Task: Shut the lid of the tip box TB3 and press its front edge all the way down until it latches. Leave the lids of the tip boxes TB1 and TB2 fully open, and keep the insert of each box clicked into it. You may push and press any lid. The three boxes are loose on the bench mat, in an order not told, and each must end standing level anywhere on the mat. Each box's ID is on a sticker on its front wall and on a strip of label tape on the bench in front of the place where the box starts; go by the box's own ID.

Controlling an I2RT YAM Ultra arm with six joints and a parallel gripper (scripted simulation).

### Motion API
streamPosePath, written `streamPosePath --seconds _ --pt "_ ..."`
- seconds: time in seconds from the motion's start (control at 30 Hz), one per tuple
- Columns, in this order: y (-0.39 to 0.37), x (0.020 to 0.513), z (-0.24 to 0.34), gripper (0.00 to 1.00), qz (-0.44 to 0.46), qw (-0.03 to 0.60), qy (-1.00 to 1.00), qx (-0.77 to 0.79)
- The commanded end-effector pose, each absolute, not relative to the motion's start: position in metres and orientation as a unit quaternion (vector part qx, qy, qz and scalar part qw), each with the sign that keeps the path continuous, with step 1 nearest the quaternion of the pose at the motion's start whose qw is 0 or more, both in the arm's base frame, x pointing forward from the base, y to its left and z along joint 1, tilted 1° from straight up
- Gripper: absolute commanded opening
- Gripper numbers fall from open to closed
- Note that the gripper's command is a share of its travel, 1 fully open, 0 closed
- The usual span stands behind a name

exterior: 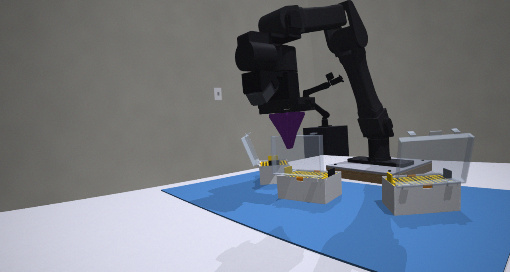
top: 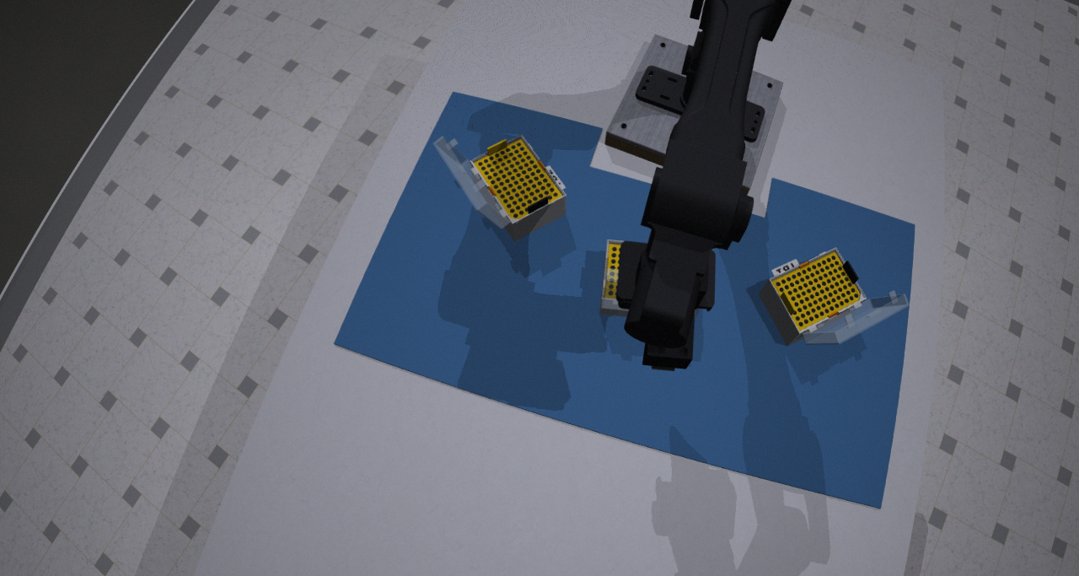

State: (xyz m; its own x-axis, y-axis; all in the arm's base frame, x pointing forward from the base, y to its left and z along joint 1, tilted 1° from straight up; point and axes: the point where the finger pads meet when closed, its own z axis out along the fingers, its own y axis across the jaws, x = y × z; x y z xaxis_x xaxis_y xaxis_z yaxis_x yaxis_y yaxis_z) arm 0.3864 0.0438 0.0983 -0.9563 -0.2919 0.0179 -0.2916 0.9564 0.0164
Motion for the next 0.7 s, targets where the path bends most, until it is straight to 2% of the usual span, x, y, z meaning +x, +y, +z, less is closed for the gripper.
streamPosePath --seconds 0.0,0.67 --pt "0.043 0.388 0.107 0.00 -0.006 -0.007 -0.989 0.148" --pt "0.036 0.365 0.110 0.00 -0.006 -0.007 -0.989 0.148"
